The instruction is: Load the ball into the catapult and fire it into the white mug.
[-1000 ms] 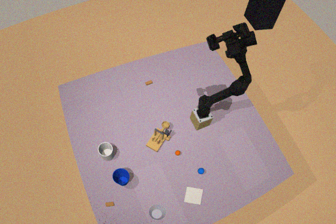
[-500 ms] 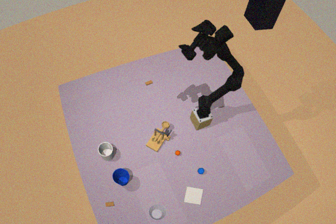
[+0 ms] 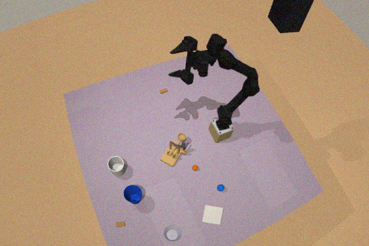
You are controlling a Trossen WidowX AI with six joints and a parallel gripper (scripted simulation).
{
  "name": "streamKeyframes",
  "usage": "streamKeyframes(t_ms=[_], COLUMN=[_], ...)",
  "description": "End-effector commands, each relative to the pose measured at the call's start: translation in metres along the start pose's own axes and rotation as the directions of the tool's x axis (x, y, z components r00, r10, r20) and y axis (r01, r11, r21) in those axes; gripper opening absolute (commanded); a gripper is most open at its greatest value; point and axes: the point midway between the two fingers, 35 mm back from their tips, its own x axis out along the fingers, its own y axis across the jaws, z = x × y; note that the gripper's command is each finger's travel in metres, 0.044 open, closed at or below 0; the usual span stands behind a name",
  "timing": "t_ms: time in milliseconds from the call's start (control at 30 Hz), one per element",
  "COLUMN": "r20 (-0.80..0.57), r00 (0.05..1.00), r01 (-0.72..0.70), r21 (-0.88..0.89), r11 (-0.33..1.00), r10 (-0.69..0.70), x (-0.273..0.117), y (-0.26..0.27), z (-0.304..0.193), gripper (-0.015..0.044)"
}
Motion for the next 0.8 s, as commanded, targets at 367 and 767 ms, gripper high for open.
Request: streamKeyframes(t_ms=[367, 767], r20=[-0.095, -0.153], r00=[0.954, 0.800], r01=[-0.256, -0.460], r21=[0.231, 0.462], r11=[0.939, 0.758], r10=[0.284, 0.580], x=[0.046, 0.070], y=[0.103, 0.220], z=[-0.035, -0.058], gripper=[0.0440, 0.0440])
